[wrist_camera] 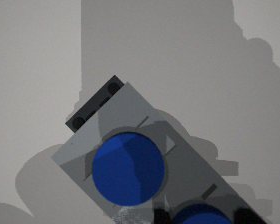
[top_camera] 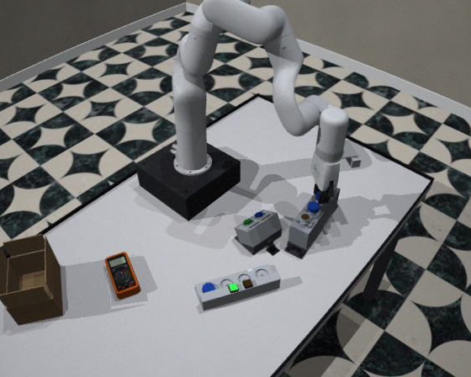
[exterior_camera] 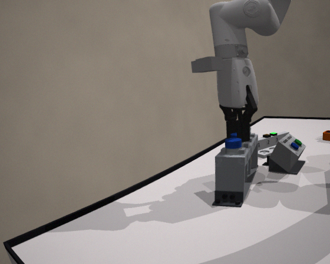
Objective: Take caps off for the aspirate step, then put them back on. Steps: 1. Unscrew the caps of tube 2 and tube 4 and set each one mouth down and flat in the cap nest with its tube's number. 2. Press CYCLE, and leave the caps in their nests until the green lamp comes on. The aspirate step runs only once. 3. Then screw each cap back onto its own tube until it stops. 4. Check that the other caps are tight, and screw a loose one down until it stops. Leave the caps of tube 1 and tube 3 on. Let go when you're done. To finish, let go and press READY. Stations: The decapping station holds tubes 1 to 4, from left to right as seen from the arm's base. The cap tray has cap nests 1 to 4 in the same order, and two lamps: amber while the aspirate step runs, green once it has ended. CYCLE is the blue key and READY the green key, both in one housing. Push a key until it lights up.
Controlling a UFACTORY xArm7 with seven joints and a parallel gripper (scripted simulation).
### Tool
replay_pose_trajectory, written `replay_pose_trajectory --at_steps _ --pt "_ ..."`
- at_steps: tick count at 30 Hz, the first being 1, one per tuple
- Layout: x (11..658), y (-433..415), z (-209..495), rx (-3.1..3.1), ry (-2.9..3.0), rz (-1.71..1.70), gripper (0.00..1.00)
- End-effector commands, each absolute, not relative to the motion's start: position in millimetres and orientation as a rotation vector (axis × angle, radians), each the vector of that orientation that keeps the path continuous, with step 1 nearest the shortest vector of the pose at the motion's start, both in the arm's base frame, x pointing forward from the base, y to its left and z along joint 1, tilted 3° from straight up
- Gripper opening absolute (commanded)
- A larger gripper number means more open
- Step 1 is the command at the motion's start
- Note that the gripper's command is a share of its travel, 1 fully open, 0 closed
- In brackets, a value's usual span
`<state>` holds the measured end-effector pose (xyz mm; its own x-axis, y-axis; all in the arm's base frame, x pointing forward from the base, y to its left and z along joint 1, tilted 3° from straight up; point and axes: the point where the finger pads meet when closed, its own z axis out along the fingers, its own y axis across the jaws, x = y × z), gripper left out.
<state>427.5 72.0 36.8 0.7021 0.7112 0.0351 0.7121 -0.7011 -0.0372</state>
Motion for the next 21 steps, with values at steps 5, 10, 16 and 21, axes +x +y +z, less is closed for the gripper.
replay_pose_trajectory --at_steps 5,10,16,21 --pt "429.2 72.3 38.3 -2.865 -1.185 -0.029 0.46" --pt "429.2 72.3 38.3 -2.865 -1.185 -0.029 0.46" --pt "429.2 72.3 38.9 -2.647 -1.621 -0.039 0.46" --pt "429.2 72.3 38.9 -2.436 -1.931 -0.045 0.46"
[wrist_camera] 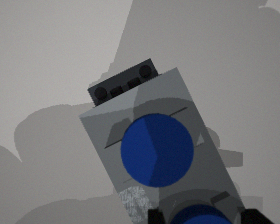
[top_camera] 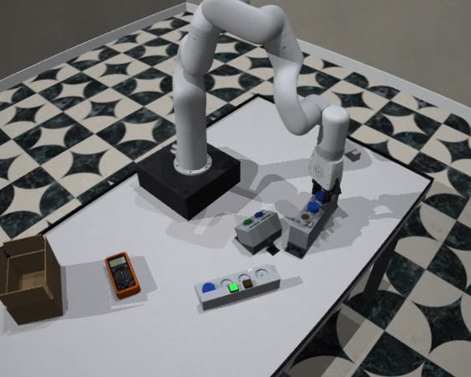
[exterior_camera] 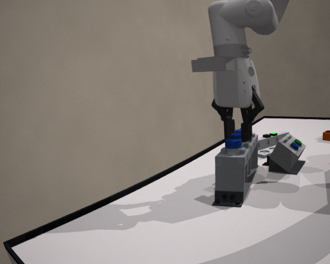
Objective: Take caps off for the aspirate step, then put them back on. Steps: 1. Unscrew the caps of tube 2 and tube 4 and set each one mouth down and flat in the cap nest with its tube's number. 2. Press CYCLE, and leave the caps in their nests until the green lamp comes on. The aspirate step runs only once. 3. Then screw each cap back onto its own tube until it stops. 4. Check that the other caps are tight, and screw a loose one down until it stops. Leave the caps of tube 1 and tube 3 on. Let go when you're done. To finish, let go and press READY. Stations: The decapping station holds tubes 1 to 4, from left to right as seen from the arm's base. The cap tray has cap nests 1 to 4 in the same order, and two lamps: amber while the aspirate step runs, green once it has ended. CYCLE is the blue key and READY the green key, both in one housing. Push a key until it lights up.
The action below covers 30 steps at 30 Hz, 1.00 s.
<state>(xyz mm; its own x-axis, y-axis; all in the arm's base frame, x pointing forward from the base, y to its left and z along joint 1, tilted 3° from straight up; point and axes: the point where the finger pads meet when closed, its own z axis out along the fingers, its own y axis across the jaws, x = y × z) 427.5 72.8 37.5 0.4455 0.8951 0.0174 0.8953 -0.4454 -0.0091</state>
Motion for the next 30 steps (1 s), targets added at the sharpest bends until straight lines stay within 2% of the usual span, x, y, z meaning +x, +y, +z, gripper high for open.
replay_pose_trajectory --at_steps 1,14,19,26,27,30 --pt "429.2 72.3 38.9 -2.391 -1.987 -0.046 0.46" --pt "429.2 72.3 38.9 -1.691 -2.622 -0.058 0.46" --pt "429.2 72.3 39.0 -1.237 -2.871 -0.063 0.46" --pt "429.2 72.3 39.0 -1.197 -2.887 -0.067 0.46" --pt "429.2 72.3 39.0 -1.197 -2.887 -0.067 0.00" --pt "429.2 72.3 39.0 -1.197 -2.887 -0.067 0.00"
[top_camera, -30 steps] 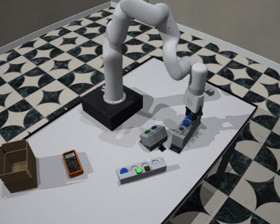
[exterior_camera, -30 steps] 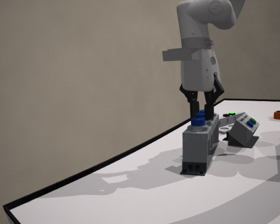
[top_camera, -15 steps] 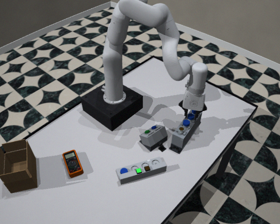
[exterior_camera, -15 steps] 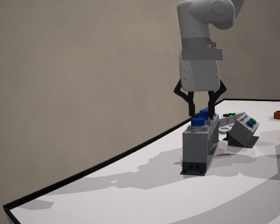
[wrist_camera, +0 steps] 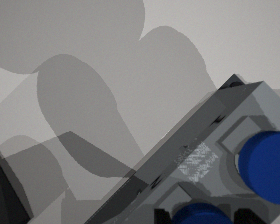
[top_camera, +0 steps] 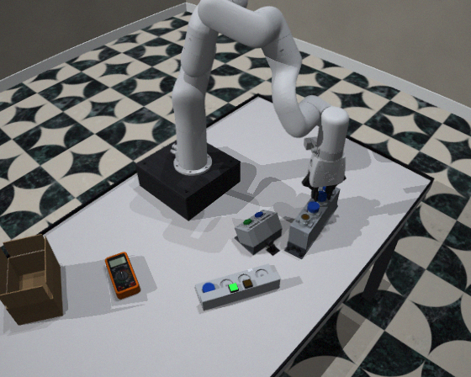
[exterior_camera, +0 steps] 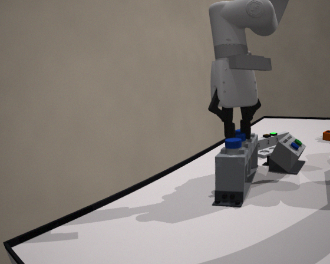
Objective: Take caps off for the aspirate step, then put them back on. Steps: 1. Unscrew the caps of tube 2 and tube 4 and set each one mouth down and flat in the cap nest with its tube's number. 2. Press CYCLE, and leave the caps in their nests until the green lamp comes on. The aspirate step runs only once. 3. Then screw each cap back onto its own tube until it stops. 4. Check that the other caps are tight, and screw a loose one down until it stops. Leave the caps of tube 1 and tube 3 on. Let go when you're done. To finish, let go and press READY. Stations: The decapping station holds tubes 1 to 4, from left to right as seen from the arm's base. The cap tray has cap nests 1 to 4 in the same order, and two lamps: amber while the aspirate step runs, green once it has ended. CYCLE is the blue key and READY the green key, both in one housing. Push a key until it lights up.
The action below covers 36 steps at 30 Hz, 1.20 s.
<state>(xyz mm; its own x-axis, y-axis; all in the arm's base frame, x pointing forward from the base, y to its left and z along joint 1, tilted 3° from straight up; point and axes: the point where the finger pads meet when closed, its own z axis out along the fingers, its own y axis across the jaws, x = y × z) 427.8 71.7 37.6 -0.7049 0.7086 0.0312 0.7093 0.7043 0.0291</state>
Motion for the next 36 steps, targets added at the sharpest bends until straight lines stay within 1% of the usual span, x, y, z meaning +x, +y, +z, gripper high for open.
replay_pose_trajectory --at_steps 1,11,16,18,31,36 --pt "429.2 72.3 39.0 -1.197 -2.887 -0.067 0.00" --pt "429.3 72.2 39.0 -1.197 -2.887 -0.067 0.00" --pt "429.3 72.3 38.7 -1.545 -2.710 -0.063 0.00" --pt "429.3 72.3 38.7 -1.545 -2.710 -0.063 0.00" --pt "429.3 72.3 38.0 -2.321 -2.067 -0.049 0.00" --pt "429.2 72.3 37.9 -2.468 -1.886 -0.045 0.00"
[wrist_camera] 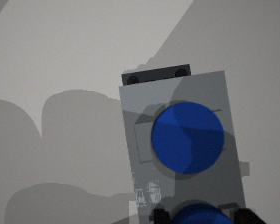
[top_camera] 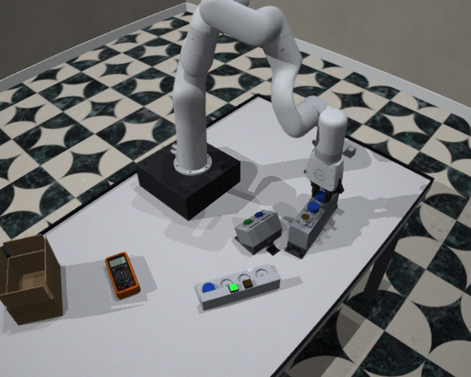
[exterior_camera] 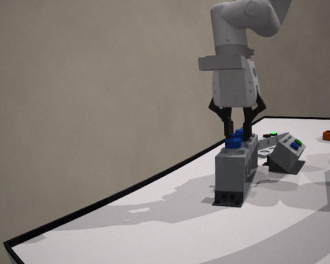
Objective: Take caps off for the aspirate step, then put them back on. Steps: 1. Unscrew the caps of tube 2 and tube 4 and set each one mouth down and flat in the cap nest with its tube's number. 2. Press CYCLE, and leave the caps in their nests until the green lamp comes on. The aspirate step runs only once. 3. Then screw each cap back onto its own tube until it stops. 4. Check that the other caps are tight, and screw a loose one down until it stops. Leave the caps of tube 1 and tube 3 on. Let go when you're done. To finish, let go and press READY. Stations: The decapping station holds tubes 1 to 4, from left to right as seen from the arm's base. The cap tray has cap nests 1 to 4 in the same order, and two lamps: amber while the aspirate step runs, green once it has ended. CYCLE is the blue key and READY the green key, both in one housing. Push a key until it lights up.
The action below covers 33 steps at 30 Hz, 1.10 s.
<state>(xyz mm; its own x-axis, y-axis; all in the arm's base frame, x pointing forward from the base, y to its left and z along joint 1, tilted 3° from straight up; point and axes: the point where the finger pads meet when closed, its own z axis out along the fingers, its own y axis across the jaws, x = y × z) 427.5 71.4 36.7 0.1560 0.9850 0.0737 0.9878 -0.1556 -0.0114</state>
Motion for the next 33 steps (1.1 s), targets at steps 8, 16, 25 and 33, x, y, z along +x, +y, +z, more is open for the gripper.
replay_pose_trajectory --at_steps 8,16,25,33 --pt "429.2 72.3 37.5 -2.789 -1.356 -0.033 0.00" --pt "429.2 72.3 37.5 -2.865 -1.185 -0.029 0.00" --pt "429.2 72.3 37.4 -2.865 -1.185 -0.029 0.46" --pt "429.2 72.3 38.0 -2.758 -1.420 -0.035 0.46"
